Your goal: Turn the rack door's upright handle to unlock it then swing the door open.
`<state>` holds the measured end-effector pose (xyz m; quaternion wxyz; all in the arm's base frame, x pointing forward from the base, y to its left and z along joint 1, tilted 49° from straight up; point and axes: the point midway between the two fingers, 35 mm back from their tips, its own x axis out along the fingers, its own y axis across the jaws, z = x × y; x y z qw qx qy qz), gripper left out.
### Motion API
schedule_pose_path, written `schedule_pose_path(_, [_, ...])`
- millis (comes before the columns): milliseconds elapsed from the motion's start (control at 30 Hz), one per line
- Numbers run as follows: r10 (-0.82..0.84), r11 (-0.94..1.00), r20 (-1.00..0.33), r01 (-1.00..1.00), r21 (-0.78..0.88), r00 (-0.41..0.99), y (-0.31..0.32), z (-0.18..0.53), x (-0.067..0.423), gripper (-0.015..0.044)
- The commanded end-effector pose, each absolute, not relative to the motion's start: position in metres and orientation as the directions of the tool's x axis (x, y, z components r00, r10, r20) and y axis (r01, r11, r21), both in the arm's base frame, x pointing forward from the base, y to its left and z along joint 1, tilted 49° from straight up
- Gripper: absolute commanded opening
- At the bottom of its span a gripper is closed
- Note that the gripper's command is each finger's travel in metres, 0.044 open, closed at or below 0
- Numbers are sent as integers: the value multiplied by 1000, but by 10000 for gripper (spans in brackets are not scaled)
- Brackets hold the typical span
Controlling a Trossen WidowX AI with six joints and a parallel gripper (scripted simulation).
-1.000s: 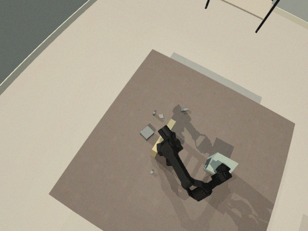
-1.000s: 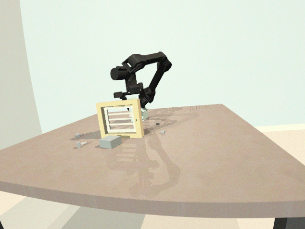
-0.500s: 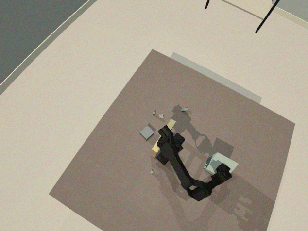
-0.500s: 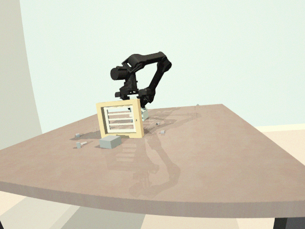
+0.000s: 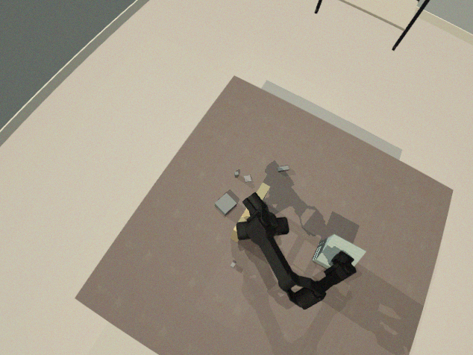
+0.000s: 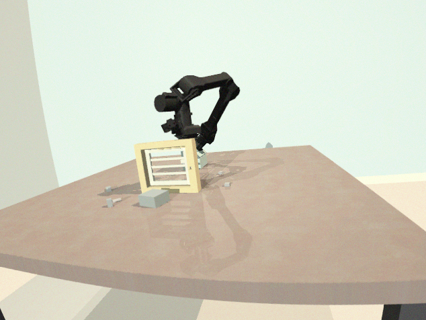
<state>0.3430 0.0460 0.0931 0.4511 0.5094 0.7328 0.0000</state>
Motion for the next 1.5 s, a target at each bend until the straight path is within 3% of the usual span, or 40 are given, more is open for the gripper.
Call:
schedule_pose_path(0, [744, 387, -664, 857, 340, -72, 46, 93, 344, 294])
schedule_pose_path(467, [744, -28, -664, 990, -139, -72, 46, 93, 344, 294])
schedule_pose_path(700, [744, -34, -664, 989, -145, -72, 46, 93, 344, 294])
schedule_pose_path(1467, [744, -34, -664, 989, -145, -72, 46, 93, 344, 141])
